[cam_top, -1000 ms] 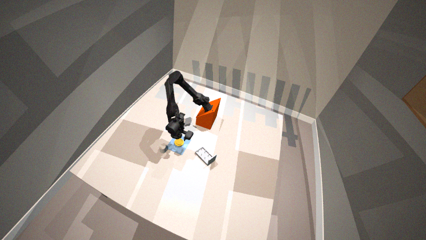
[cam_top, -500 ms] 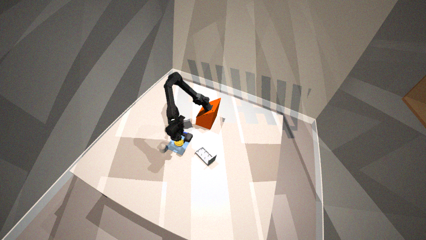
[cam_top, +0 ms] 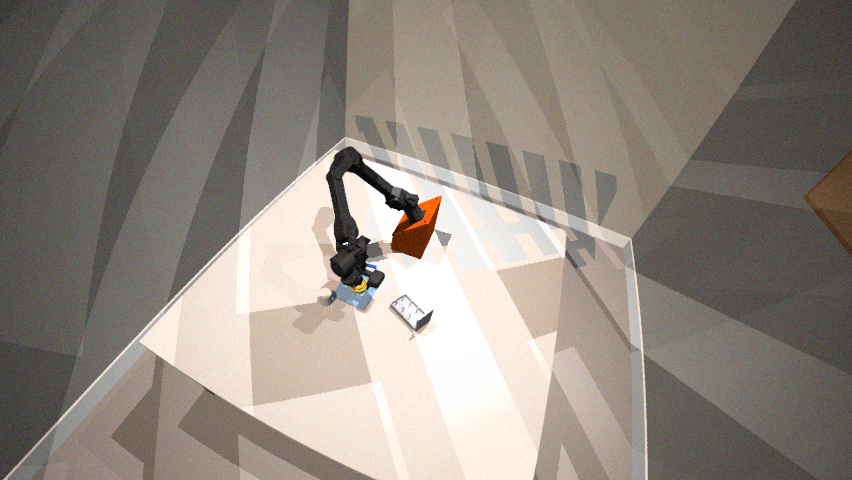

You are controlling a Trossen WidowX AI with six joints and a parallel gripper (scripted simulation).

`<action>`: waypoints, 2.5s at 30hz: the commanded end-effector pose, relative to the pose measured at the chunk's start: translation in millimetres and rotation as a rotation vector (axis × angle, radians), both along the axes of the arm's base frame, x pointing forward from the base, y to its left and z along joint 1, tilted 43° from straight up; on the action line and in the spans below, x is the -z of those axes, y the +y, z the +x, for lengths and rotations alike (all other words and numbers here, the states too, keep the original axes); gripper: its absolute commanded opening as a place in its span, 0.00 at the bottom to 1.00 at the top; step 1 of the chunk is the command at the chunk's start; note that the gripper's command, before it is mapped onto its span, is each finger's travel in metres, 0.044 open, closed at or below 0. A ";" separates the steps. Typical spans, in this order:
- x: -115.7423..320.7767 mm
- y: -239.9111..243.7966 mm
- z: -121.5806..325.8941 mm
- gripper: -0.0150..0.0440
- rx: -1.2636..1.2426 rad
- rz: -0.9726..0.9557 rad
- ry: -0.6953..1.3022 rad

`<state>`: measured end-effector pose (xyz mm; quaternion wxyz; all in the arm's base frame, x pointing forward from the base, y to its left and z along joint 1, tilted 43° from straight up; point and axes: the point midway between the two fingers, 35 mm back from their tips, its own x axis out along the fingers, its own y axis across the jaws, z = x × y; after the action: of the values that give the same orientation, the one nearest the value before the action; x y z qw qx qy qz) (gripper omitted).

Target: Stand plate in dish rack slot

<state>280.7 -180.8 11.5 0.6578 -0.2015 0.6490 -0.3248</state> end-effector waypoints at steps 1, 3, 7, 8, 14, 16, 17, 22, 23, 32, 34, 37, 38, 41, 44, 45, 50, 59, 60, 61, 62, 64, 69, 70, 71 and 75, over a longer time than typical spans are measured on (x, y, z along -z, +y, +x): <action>8.6 -5.0 -3.4 0.93 -0.004 0.005 0.016; 9.9 -6.5 -3.8 0.93 -0.004 0.005 0.016; 10.0 -6.7 -3.9 0.90 -0.004 0.005 0.016; 10.0 -6.7 -3.9 0.89 -0.004 0.005 0.016; 10.0 -6.7 -3.9 0.87 -0.004 0.005 0.016; 10.0 -6.7 -3.9 0.85 -0.004 0.005 0.016; 10.0 -6.7 -3.9 0.84 -0.004 0.005 0.016; 10.0 -6.7 -3.9 0.78 -0.004 0.005 0.016; 10.0 -6.7 -3.9 0.77 -0.004 0.005 0.016; -12.5 18.7 8.5 0.37 -0.005 0.018 0.012; -20.0 26.7 11.2 0.28 -0.005 0.022 0.012; -30.9 39.6 15.5 0.25 -0.004 0.024 0.004; -34.7 43.9 16.7 0.25 -0.004 0.025 0.001; -46.2 56.9 19.5 0.25 -0.003 0.026 -0.006; -57.9 69.3 20.8 0.25 -0.002 0.026 -0.007; -61.1 72.7 21.6 0.25 -0.003 0.027 -0.006; -77.6 89.9 24.3 0.25 -0.003 0.025 0.002; -104.8 117.5 26.6 0.25 -0.004 0.015 0.014; -106.1 118.8 26.7 0.25 -0.004 0.014 0.014; -106.5 119.3 26.7 0.25 -0.004 0.014 0.015; -106.5 119.3 26.7 0.25 -0.004 0.014 0.015; -102.3 124.1 26.2 0.25 0.011 0.015 0.000; -72.0 158.9 18.1 0.25 0.125 0.016 -0.108; -66.0 165.7 15.5 0.25 0.149 0.015 -0.130; -60.0 172.4 12.6 0.25 0.173 0.013 -0.152; -37.3 197.2 -1.6 0.25 0.271 0.002 -0.241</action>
<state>293.5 -6.7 73.0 0.6798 -0.1119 0.6102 -0.3912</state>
